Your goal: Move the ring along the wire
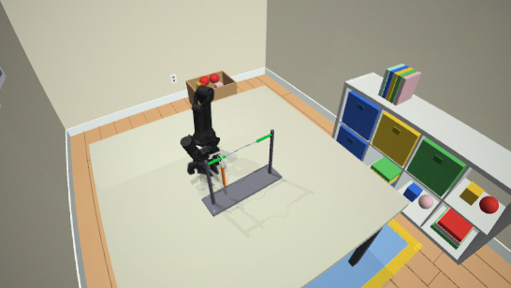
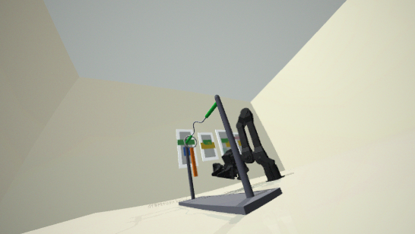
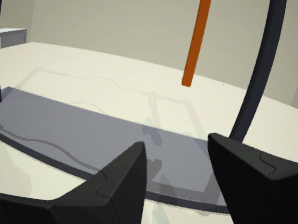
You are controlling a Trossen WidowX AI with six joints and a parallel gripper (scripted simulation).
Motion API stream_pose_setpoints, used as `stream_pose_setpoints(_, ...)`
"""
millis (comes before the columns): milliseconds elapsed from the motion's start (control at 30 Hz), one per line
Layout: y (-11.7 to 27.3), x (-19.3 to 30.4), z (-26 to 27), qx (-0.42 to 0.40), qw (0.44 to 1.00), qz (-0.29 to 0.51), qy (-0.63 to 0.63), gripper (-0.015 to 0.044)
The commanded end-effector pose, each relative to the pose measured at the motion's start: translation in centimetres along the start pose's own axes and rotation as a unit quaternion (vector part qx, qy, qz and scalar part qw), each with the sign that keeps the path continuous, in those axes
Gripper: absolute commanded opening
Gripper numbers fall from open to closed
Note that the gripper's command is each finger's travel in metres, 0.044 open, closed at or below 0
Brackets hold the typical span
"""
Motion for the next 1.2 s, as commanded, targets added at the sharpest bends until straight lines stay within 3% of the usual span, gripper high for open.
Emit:
stream_pose_setpoints(0, -0.9, -0.8, -0.6, 0.008, 0.999, 0.013, -0.03, 0.016)
stream_pose_setpoints(500, -3.7, -5.1, -1.6, 0.051, 0.983, 0.045, -0.168, 0.016)
stream_pose_setpoints(1167, -5.6, -5.0, -2.3, 0.052, 0.983, 0.046, -0.169, 0.016)
Point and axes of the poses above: the point midway between the two fingers, 35 mm back from their tips, its own y axis back along the fingers, its own z axis across the jaws, x = y × z, the point moved 8 cm from there along y, back along the fingers, and after that the axes turned 9 degrees about y, right-handed, at the moved point
